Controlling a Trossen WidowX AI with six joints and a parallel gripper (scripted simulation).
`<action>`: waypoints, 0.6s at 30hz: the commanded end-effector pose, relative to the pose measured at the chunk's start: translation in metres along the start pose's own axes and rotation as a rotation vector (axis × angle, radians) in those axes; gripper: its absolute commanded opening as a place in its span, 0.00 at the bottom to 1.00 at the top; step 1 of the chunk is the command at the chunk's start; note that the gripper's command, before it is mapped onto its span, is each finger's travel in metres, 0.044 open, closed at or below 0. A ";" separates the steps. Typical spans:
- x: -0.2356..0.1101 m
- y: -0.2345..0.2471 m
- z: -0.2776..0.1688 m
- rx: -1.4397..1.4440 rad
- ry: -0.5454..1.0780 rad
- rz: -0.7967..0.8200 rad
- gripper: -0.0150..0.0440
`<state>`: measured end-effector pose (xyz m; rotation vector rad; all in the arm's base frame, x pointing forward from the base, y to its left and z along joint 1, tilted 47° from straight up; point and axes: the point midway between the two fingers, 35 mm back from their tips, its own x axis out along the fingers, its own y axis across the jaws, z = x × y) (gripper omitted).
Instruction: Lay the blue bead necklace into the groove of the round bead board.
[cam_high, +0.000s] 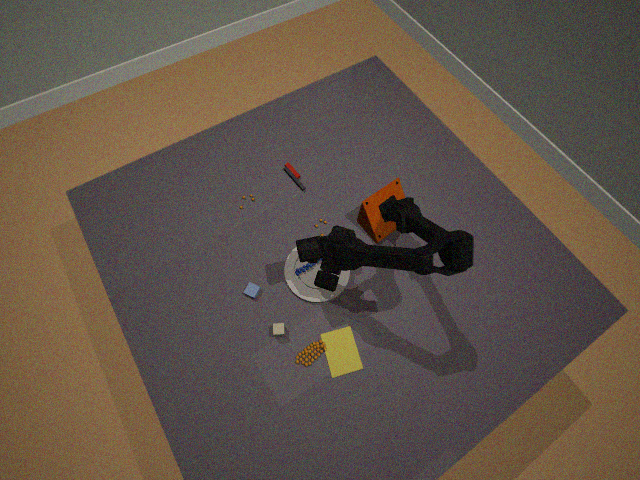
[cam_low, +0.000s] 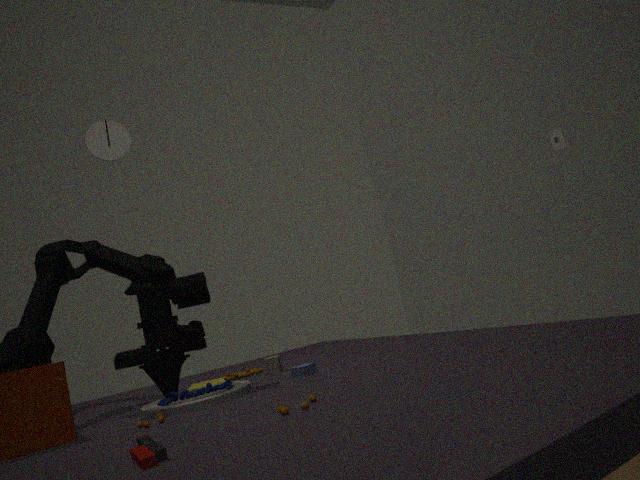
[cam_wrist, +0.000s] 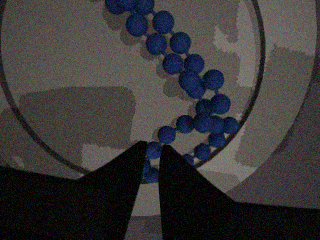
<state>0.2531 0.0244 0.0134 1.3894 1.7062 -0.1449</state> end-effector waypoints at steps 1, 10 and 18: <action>0.000 0.000 0.000 -0.001 0.000 -0.001 0.25; -0.006 0.000 0.000 0.005 0.003 0.002 0.25; -0.006 0.014 -0.009 0.005 0.002 0.002 0.25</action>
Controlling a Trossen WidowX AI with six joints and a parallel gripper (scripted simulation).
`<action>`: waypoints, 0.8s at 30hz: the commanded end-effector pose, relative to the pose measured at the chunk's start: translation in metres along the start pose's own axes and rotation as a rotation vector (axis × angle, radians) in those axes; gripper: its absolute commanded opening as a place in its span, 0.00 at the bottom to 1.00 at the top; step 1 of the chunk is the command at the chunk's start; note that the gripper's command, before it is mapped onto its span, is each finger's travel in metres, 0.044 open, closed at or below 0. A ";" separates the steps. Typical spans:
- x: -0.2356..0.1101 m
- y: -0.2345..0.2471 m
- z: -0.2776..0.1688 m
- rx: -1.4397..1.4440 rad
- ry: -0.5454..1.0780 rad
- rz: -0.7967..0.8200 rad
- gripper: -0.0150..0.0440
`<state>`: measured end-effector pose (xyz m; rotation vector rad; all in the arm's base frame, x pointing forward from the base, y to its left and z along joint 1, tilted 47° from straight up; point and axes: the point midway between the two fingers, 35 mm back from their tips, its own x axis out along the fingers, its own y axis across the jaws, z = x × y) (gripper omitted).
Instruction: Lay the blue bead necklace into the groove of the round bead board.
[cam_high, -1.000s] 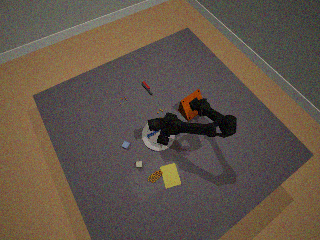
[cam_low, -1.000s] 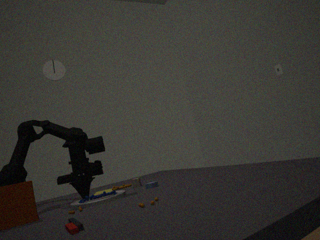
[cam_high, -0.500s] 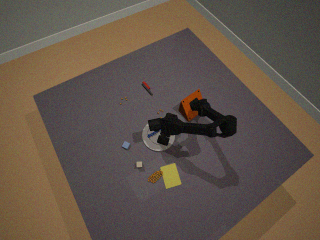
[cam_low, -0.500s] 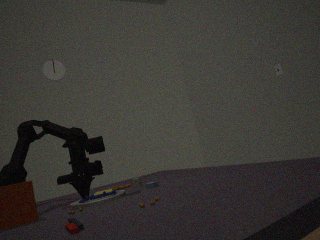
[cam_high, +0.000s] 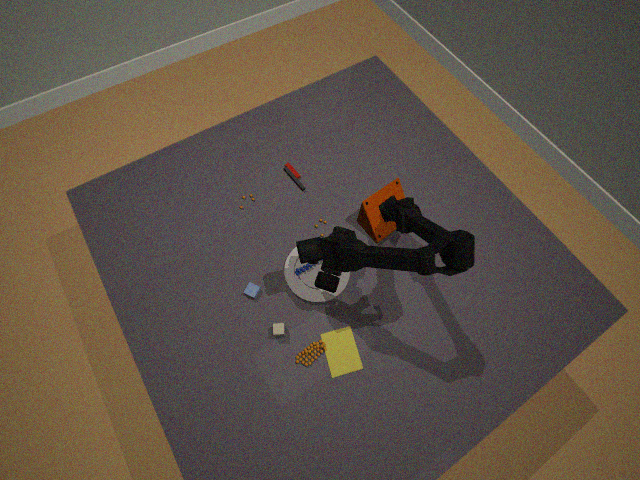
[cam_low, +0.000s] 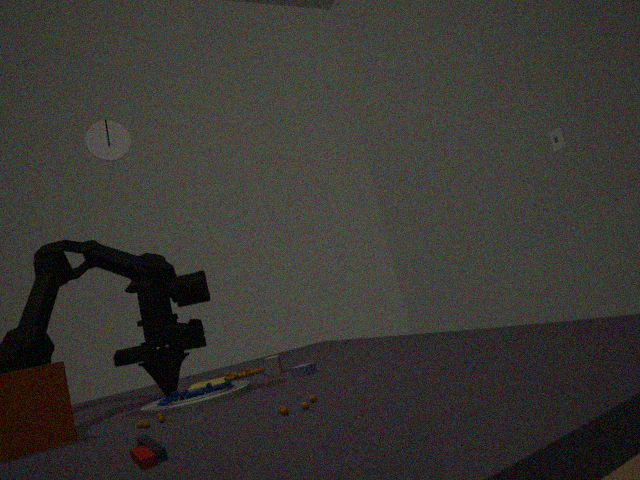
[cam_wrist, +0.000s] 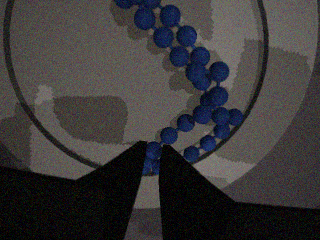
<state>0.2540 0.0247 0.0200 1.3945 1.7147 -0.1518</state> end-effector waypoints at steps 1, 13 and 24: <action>-0.002 0.013 -0.008 -0.004 -0.003 0.006 0.25; -0.002 0.029 -0.020 -0.005 -0.001 0.007 0.25; 0.007 0.029 -0.020 -0.005 -0.001 0.007 0.25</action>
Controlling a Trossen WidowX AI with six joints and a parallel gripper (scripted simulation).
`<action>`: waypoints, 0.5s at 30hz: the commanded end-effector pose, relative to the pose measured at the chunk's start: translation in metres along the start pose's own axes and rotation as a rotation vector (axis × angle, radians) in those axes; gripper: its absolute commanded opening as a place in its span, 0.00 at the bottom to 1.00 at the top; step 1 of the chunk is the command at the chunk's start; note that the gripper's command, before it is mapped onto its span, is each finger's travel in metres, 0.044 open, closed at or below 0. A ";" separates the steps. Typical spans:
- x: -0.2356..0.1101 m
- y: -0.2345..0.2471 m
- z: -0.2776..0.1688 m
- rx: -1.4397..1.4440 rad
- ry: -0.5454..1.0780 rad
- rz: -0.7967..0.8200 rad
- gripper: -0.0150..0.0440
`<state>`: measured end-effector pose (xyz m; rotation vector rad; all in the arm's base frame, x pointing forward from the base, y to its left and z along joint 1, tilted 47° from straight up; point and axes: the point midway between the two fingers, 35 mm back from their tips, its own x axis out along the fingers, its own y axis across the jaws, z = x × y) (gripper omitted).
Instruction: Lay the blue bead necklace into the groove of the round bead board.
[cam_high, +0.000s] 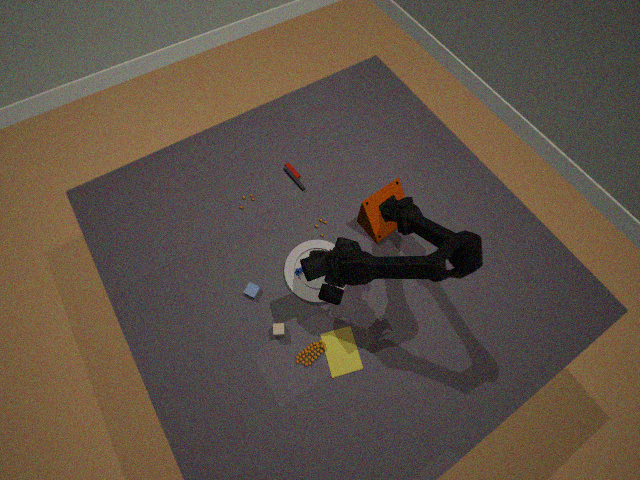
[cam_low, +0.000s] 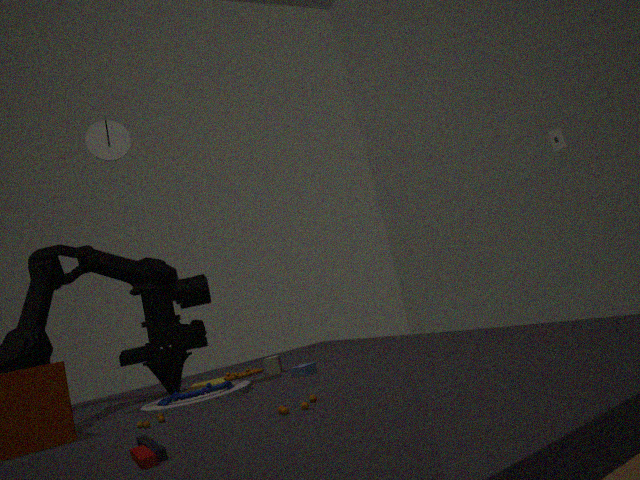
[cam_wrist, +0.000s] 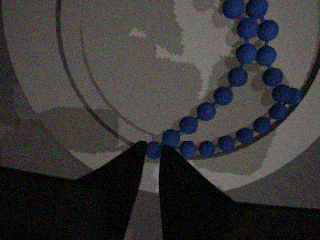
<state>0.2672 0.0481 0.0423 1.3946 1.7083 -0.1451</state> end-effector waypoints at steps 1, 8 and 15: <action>0.005 0.000 0.000 0.001 0.001 0.002 0.25; 0.000 0.000 0.000 0.002 0.000 0.001 0.57; -0.002 0.000 0.000 0.001 0.000 0.001 0.88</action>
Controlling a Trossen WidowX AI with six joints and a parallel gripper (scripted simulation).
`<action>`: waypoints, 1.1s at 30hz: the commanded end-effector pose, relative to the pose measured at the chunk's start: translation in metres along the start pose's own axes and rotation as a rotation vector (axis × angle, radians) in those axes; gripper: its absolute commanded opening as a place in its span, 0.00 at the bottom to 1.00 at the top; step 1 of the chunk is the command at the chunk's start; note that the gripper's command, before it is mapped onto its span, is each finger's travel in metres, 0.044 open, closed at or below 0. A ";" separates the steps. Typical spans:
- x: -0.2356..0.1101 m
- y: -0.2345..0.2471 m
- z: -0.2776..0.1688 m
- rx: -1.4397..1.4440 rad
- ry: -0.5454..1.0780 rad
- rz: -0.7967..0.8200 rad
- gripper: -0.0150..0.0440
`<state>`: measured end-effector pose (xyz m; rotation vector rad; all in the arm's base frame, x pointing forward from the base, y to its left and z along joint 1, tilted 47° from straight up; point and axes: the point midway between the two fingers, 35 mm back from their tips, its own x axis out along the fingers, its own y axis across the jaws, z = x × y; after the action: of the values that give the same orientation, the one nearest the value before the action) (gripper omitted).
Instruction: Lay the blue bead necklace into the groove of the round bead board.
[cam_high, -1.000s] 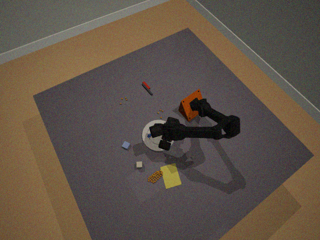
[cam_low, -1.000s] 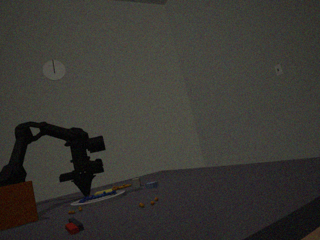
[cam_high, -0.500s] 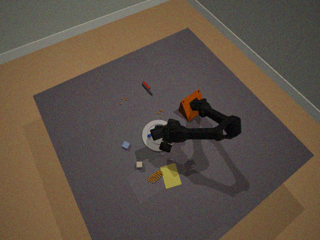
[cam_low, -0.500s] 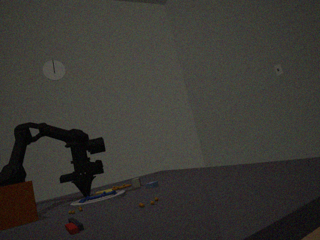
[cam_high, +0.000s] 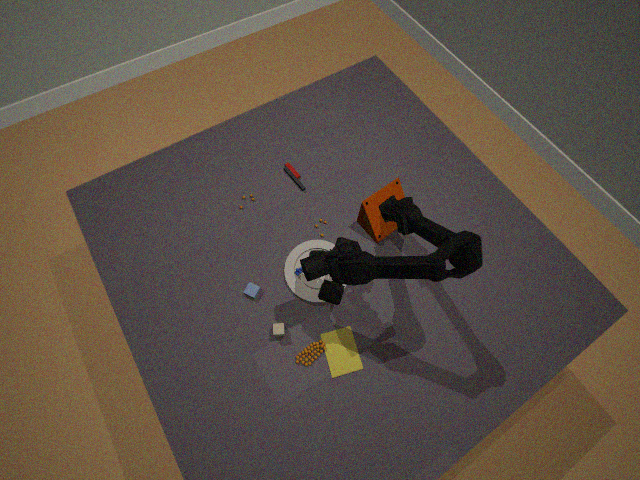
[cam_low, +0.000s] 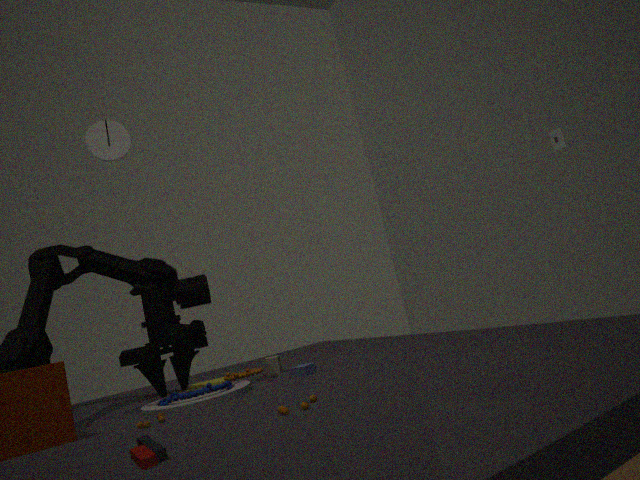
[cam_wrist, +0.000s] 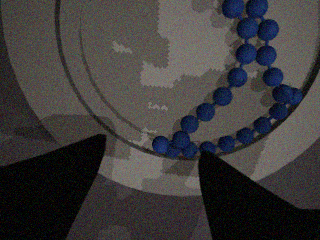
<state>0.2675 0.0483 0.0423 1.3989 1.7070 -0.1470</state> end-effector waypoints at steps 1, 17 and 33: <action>-0.004 0.000 0.000 -0.003 0.001 -0.001 0.92; -0.004 0.000 0.000 -0.003 0.001 -0.001 1.00; -0.014 -0.017 0.016 -0.330 -0.007 -0.006 0.73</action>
<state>0.2658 0.0382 0.0432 1.3014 1.6801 -0.0347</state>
